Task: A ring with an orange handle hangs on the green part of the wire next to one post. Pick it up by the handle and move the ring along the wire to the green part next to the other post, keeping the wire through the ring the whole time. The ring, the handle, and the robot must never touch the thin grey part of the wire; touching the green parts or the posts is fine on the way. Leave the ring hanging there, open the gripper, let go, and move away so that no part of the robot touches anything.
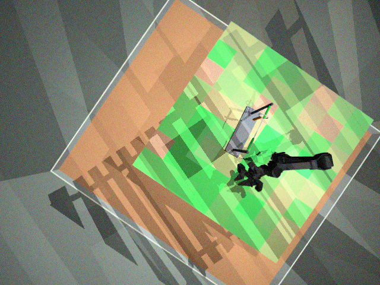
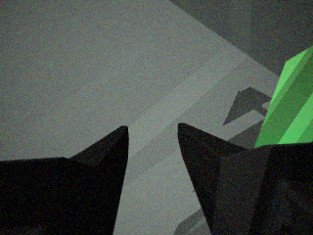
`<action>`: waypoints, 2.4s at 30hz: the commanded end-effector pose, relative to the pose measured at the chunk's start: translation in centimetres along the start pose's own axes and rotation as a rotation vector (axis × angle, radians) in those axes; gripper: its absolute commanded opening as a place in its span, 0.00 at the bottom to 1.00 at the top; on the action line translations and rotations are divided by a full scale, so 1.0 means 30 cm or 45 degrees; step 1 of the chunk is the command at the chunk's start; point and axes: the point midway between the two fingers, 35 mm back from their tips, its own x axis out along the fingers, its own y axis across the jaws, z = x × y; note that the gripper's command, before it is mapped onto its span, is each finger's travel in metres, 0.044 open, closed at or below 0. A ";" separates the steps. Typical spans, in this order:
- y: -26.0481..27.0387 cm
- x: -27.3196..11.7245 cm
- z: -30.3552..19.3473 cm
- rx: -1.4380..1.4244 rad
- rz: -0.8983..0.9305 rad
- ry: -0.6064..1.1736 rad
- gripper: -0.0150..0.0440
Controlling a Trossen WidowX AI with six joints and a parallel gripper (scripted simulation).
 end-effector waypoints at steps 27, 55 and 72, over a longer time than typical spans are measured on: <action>-0.185 -0.314 1.018 -0.134 -0.461 -0.892 0.53; -0.424 -1.109 1.182 -0.566 -1.213 -1.034 0.53; -0.726 -1.280 0.674 -0.933 -1.330 -0.376 0.53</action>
